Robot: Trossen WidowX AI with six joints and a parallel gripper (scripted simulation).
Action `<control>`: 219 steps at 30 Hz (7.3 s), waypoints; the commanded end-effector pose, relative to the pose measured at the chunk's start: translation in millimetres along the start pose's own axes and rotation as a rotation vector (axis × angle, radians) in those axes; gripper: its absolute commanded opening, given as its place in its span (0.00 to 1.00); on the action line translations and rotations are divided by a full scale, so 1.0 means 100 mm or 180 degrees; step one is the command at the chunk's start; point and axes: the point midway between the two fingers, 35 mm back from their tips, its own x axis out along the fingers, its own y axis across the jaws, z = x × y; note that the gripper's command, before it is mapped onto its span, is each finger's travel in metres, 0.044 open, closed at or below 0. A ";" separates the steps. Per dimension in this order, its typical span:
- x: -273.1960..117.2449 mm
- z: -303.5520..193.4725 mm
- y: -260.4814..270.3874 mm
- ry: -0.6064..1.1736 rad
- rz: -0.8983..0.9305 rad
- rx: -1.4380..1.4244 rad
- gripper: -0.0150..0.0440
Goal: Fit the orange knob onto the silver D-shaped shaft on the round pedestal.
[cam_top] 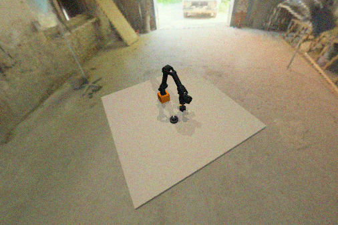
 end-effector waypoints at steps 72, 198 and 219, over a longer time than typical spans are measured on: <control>-1.93 0.11 0.13 -0.0003 -0.2007 -0.0023 0.25; -0.54 0.23 -0.18 0.0003 -0.0033 -0.0016 0.25; 0.02 0.20 -0.19 0.0021 -0.0013 -0.0001 0.30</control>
